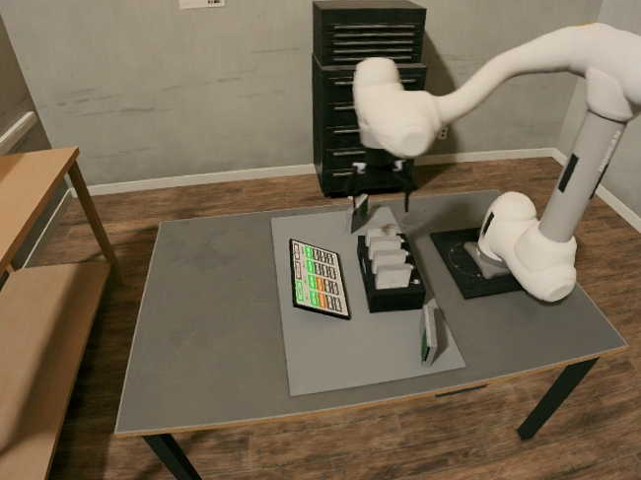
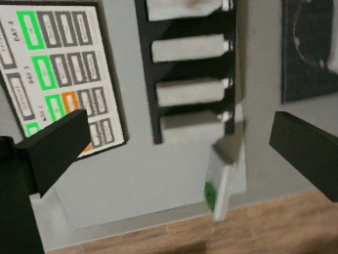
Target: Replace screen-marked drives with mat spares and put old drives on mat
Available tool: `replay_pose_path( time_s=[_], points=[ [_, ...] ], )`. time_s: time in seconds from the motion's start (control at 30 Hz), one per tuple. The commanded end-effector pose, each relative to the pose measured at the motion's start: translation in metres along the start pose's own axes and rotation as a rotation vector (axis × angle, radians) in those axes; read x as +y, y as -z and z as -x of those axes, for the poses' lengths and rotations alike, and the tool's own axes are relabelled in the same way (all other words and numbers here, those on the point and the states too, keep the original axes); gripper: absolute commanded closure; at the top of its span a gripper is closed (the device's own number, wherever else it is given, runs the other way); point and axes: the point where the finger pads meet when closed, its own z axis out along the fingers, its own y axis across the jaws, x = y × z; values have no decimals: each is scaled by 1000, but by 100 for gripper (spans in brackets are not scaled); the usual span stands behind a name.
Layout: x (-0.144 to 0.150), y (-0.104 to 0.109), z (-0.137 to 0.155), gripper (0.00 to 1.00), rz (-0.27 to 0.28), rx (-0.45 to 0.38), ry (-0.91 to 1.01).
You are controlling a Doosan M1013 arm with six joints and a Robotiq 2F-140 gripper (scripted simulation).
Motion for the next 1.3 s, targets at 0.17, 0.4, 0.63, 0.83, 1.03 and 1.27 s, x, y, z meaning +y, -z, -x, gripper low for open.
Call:
replay_pose_path(
  time_s=[0.17, 0.4, 0.63, 0.83, 1.03, 1.27],
  points=[
    [36, -18, -27, 0, -98, -19, 98],
    [36, -18, -27, 90, -98, -19, 98],
    [36, -18, -27, 90, -98, -19, 98],
    [36, -18, -27, 90, -98, -19, 98],
    [36, -18, -27, 90, -98, -19, 98],
    [36, -18, -27, 90, -98, -19, 98]
  ],
)
